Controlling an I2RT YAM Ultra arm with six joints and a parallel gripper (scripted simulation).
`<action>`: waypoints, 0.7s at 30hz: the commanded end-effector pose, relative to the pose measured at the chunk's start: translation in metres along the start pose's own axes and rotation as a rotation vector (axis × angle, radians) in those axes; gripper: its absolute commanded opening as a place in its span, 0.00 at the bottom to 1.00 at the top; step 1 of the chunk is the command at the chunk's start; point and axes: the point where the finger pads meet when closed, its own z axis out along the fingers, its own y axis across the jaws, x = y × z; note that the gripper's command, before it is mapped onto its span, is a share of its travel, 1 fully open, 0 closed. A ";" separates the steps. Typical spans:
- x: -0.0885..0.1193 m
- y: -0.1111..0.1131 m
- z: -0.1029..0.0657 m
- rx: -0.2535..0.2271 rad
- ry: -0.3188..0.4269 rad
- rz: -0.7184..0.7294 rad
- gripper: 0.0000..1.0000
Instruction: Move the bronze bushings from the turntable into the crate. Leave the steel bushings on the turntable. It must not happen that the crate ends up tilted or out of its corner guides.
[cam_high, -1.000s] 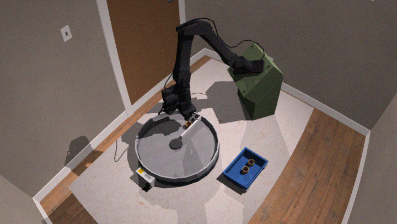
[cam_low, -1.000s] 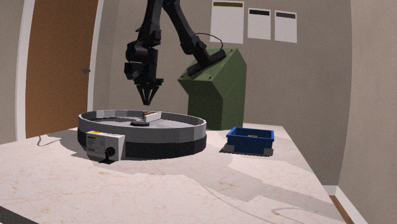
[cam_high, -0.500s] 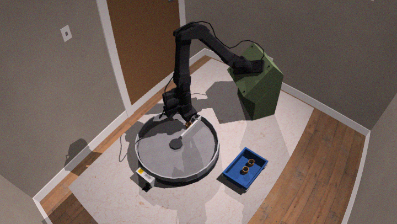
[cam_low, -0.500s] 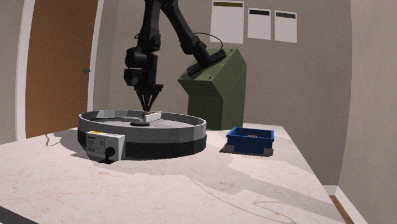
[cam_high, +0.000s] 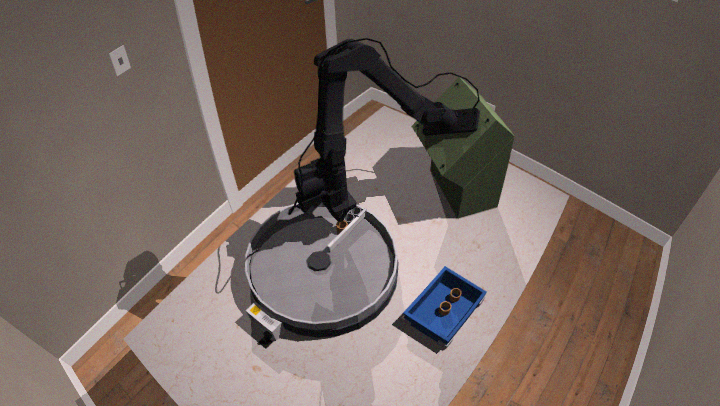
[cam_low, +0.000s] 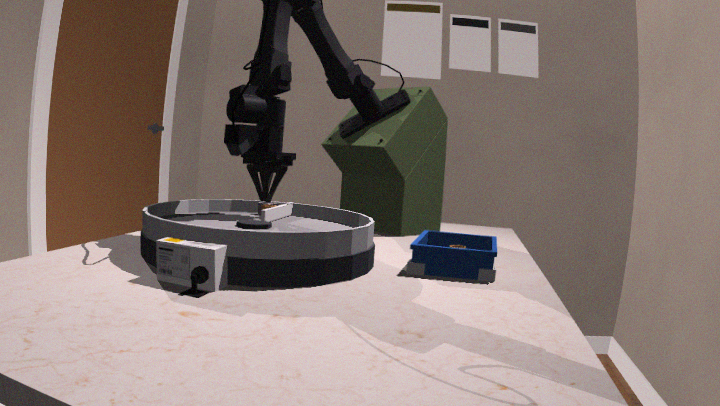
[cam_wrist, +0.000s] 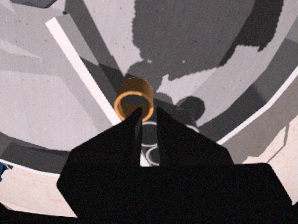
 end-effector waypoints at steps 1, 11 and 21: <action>-0.014 0.003 -0.007 -0.015 -0.048 -0.003 0.13; -0.014 0.003 -0.007 -0.015 -0.048 -0.003 0.13; -0.014 0.002 -0.002 -0.012 -0.044 -0.001 0.13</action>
